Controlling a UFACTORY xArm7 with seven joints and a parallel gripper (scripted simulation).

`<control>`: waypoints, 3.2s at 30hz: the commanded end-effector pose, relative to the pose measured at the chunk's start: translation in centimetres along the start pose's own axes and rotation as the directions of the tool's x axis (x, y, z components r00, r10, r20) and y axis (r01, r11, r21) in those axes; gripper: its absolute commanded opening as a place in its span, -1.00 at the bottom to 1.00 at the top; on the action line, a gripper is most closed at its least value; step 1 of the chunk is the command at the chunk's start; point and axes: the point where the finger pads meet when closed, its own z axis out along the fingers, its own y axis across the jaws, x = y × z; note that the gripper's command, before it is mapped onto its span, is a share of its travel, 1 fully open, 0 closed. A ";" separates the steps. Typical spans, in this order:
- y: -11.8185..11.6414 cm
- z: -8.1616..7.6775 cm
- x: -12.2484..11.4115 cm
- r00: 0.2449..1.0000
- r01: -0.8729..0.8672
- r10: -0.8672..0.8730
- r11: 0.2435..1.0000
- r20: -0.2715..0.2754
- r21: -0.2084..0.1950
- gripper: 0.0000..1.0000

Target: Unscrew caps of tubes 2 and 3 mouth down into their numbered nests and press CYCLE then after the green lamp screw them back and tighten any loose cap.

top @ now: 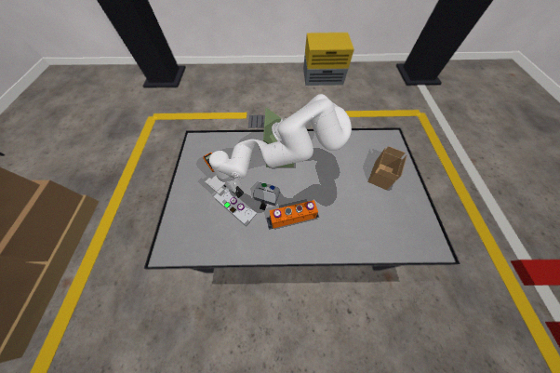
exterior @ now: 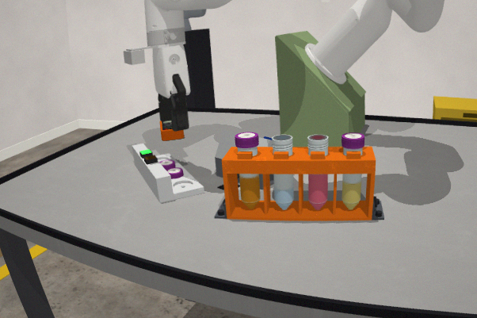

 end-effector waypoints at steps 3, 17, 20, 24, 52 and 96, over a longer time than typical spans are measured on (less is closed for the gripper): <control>0.1 -0.3 0.2 1.000 0.000 0.000 1.000 -0.006 -0.002 1.00; 0.1 -0.3 0.2 1.000 0.000 0.000 1.000 -0.006 -0.002 1.00; 0.1 -0.3 0.2 1.000 0.000 0.000 1.000 -0.006 -0.002 1.00; 0.1 -0.3 0.2 1.000 0.000 0.000 1.000 -0.006 -0.002 1.00; 0.1 -0.3 0.2 1.000 0.000 0.000 1.000 -0.006 -0.002 1.00; -5.7 -1.9 2.8 1.000 0.000 0.000 1.000 -0.006 -0.002 -0.08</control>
